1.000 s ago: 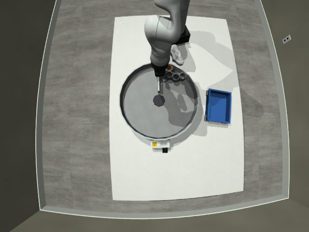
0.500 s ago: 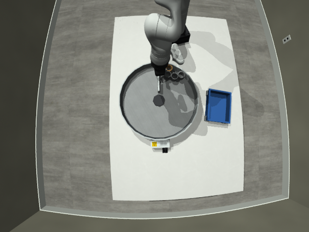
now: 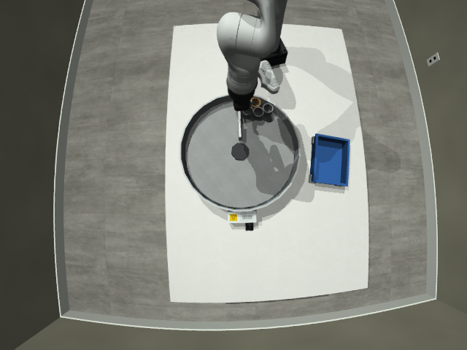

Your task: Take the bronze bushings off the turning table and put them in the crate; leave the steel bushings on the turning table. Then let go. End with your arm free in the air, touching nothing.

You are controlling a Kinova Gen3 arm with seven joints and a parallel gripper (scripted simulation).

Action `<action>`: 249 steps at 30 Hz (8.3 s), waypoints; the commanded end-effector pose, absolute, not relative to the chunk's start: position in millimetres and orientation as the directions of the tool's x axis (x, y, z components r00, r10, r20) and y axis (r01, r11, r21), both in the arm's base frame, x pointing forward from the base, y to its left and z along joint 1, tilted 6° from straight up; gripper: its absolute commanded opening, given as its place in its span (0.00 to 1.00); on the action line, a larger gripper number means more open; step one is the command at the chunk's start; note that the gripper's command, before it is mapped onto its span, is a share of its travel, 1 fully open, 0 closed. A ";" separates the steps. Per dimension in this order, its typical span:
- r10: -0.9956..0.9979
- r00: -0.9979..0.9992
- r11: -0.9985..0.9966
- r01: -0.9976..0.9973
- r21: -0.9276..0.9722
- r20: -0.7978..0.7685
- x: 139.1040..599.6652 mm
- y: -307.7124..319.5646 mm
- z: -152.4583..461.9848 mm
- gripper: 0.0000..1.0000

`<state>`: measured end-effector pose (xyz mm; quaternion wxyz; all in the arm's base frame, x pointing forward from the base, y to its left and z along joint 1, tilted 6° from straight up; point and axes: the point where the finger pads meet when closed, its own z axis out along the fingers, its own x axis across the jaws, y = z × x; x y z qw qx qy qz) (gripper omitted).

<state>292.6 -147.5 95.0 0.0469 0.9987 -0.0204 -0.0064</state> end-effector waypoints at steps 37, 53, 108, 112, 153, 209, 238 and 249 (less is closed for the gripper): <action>-0.034 0.999 -0.994 -0.036 0.099 0.018 328.8 -97.2 126.5 0.00; -0.034 0.999 -0.994 -0.036 0.099 0.018 358.3 -50.1 122.4 0.00; -0.035 0.999 -0.994 -0.037 0.099 0.021 446.8 91.5 110.7 0.00; -0.035 0.999 -0.994 -0.037 0.099 0.021 446.8 91.5 110.7 0.00; -0.034 0.999 -0.995 -0.036 0.098 0.021 477.0 134.6 61.9 0.00; -0.034 0.999 -0.995 -0.036 0.097 0.020 477.8 129.8 8.1 0.00; -0.034 0.999 -0.995 -0.036 0.098 0.020 478.0 128.1 -8.9 0.00; -0.034 0.999 -0.995 -0.036 0.098 0.020 478.0 128.1 -8.9 0.00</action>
